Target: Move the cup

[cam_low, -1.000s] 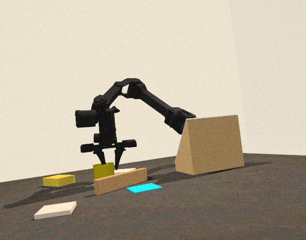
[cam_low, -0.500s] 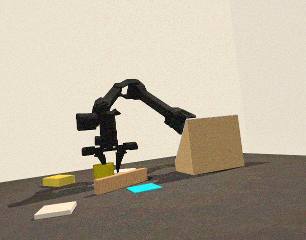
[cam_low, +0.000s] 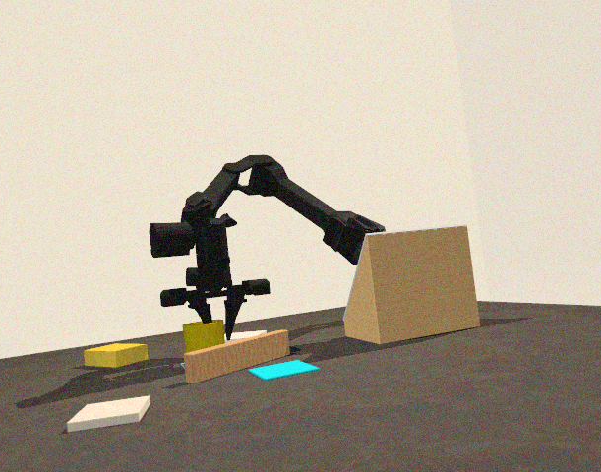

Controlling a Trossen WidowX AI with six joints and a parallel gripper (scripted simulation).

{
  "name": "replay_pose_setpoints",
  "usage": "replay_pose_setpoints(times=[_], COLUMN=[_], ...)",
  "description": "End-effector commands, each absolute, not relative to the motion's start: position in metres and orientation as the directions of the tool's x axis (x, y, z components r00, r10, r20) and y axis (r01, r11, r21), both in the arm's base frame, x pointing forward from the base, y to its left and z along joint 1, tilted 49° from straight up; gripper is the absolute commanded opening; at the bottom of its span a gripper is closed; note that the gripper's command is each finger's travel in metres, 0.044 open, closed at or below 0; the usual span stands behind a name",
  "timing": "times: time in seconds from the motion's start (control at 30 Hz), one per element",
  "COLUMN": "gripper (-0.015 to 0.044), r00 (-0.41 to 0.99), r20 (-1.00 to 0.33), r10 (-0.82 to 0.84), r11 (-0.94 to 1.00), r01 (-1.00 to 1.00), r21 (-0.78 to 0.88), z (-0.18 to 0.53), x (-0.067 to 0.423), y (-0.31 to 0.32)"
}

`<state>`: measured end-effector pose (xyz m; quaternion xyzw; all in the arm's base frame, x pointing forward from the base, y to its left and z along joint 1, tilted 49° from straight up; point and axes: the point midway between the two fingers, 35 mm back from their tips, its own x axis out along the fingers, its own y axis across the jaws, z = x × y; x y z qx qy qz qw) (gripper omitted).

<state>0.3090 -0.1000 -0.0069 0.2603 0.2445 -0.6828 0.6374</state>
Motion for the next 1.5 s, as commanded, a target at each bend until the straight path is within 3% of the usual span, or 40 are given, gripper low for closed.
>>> replay_pose_setpoints(times=[0.0, 0.4, 1.47], gripper=[0.0093, 0.0, 0.0], r00=[-0.052, -0.052, -0.062], r20=[-0.667, -0.667, -0.66], r10=[-0.743, -0.743, -0.749], r11=[-0.068, -0.068, -0.058], r01=[0.998, 0.998, 0.998], r21=[-0.002, -0.002, -0.027], z=[-0.007, -0.007, 0.029], x=[0.309, 0.309, 0.306], y=[-0.1, -0.1, -0.046])
